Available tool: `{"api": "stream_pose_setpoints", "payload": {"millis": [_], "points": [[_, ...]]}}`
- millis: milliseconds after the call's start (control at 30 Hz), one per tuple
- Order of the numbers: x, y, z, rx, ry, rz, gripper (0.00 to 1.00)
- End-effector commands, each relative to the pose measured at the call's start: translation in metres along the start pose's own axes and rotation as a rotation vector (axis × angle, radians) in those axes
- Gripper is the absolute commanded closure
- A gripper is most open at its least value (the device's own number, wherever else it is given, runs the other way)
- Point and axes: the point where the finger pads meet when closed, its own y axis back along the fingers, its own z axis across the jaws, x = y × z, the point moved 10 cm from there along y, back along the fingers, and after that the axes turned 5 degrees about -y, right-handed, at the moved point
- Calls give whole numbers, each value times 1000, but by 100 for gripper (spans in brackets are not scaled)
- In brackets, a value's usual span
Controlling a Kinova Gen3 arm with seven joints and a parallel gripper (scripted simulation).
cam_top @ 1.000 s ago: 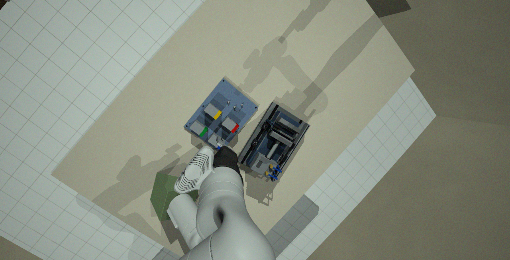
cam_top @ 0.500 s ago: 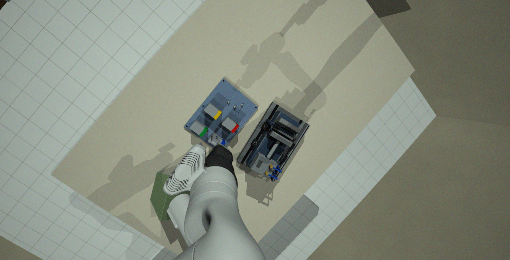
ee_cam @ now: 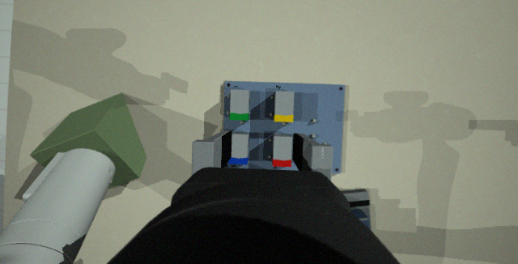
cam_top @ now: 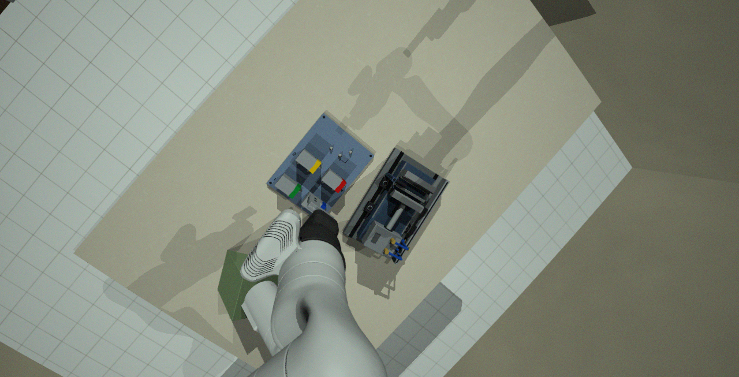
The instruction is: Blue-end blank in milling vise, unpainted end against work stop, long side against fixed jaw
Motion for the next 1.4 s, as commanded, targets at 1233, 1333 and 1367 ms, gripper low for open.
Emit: {"api": "stream_pose_setpoints", "payload": {"millis": [1233, 1333, 1367], "points": [[-7, -6, 1, -1, 77, 1, 0], [-7, -7, 1, -1, 123, 1, 0], [-7, -7, 1, -1, 138, 1, 0]]}}
